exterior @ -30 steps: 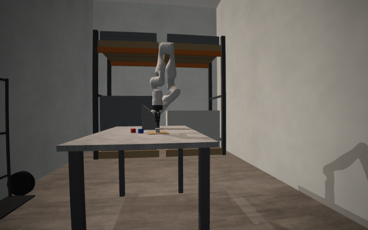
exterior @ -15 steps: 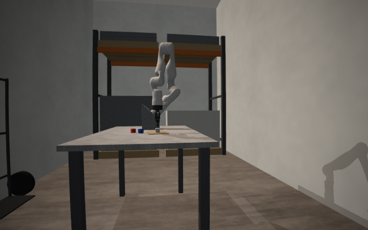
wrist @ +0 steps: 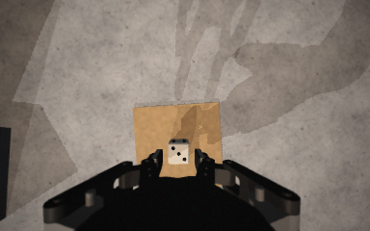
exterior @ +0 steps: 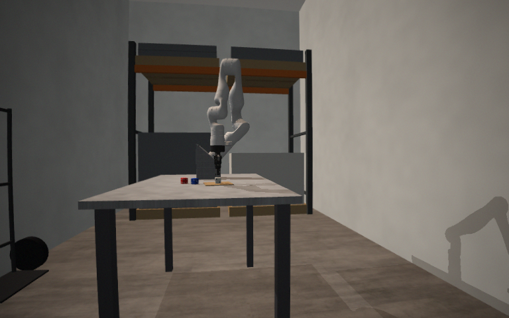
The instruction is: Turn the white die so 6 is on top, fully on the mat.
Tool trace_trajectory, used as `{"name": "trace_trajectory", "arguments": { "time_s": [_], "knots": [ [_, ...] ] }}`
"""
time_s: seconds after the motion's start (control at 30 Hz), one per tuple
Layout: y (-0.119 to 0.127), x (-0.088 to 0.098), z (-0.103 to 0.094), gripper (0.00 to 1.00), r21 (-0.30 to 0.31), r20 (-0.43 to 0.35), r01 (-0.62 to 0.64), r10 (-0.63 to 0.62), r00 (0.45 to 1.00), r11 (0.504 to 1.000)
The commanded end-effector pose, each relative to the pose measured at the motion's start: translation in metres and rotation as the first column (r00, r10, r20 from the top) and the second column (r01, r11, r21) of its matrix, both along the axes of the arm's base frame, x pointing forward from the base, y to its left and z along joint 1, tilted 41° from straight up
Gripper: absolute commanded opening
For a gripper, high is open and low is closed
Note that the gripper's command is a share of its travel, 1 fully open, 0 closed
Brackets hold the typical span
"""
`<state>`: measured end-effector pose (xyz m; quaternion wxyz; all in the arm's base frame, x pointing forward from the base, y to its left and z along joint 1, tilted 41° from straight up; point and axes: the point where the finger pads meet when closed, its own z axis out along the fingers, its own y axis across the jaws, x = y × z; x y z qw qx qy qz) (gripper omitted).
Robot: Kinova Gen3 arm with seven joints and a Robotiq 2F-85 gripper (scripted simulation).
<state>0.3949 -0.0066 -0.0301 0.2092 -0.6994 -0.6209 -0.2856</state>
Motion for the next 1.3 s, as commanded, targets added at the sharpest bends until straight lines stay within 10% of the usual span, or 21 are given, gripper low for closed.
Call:
{"name": "trace_trajectory", "arguments": {
  "time_s": [0.0, 1.27],
  "knots": [
    [-0.001, 0.0, 0.0, 0.46, -0.001, 0.001, 0.001, -0.001, 1.0, 1.0],
    [-0.023, -0.005, 0.026, 0.46, -0.001, 0.001, 0.001, -0.001, 1.0, 1.0]
  ]
}}
